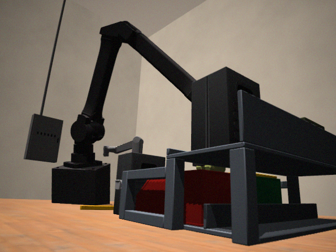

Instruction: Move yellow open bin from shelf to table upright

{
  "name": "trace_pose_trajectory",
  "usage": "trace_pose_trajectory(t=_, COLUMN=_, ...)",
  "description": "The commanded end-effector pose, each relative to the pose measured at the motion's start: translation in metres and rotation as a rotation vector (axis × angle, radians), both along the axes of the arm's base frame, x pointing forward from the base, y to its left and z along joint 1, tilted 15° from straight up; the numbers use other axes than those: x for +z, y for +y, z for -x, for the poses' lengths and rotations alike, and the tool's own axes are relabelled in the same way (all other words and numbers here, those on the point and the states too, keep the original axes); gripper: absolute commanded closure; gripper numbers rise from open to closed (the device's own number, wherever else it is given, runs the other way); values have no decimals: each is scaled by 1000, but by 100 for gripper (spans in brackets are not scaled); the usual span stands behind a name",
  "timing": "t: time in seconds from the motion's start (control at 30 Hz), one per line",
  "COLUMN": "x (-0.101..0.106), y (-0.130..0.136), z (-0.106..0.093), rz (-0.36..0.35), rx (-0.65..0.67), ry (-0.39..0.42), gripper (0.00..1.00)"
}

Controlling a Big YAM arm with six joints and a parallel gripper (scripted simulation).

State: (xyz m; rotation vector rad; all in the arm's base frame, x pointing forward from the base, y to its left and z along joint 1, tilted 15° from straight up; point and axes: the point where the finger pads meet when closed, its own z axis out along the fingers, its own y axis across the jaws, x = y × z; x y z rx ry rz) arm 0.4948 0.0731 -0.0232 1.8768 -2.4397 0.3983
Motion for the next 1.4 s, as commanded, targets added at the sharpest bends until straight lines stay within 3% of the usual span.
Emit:
trace_pose_trajectory(t=0.0, x=16, y=12, z=0, rz=-9, rx=-3, ry=-60, gripper=100)
trace_pose_trajectory(t=0.83, x=1, y=27, z=61, rz=-10, rx=-3, ry=-57, gripper=100)
trace_pose_trajectory(t=1.37, x=-3, y=31, z=77, rz=-11, rx=-3, ry=-57, gripper=100)
